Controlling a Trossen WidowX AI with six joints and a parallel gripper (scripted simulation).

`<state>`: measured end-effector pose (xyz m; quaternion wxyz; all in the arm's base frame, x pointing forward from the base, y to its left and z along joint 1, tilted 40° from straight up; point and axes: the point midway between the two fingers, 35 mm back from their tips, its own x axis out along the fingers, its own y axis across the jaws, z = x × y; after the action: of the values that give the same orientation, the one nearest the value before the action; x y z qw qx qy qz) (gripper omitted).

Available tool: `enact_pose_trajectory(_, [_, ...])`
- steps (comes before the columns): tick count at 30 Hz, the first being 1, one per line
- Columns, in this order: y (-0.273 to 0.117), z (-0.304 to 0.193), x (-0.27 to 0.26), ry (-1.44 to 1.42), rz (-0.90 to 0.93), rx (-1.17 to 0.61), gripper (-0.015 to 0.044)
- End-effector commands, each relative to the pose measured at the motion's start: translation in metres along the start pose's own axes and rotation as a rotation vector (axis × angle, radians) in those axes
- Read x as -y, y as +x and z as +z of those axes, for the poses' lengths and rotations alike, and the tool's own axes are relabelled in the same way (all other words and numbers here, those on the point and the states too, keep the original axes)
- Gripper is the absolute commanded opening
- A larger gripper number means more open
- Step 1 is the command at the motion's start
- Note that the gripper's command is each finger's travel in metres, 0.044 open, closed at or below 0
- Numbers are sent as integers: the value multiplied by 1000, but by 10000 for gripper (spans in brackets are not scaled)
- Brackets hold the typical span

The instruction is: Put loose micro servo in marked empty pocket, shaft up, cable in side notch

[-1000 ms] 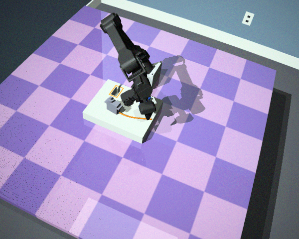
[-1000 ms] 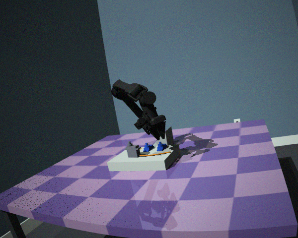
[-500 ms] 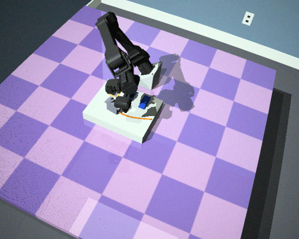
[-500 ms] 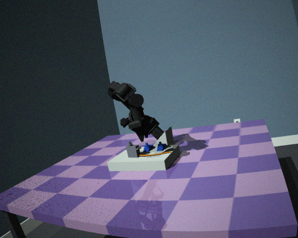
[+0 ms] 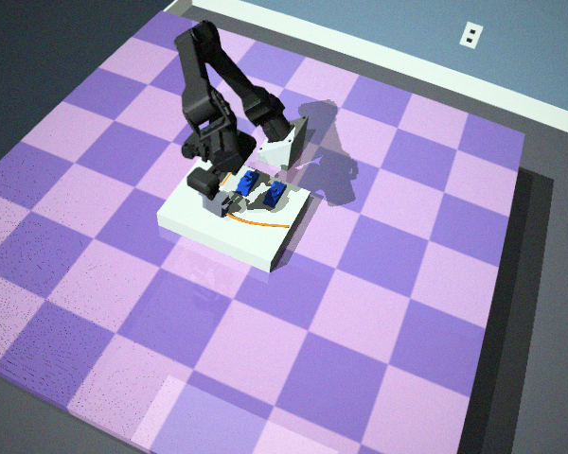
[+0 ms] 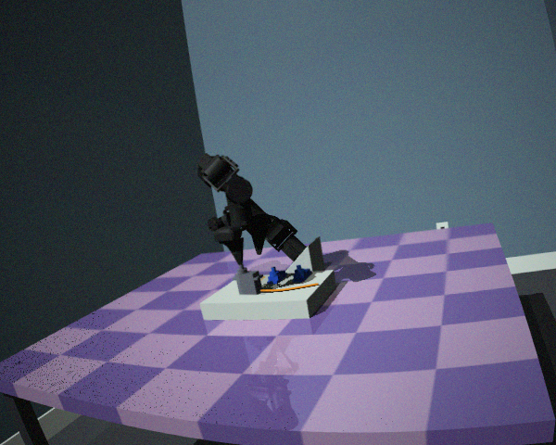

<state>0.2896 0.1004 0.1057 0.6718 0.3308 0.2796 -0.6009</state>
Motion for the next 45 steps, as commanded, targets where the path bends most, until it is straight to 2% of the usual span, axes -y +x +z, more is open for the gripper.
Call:
enact_pose_trajectory(1, [2,3,-1,19,2,8,440])
enact_pose_trajectory(7, [24,3,-1,20,2,8,440])
enact_pose_trajectory(26, [45,4,-2,20,3,9,440])
enact_pose_trajectory(39, [45,4,-2,20,3,9,99])
enact_pose_trajectory(44, [45,4,-2,20,3,9,65])
enact_pose_trajectory(45, [44,4,-2,20,3,9,39])
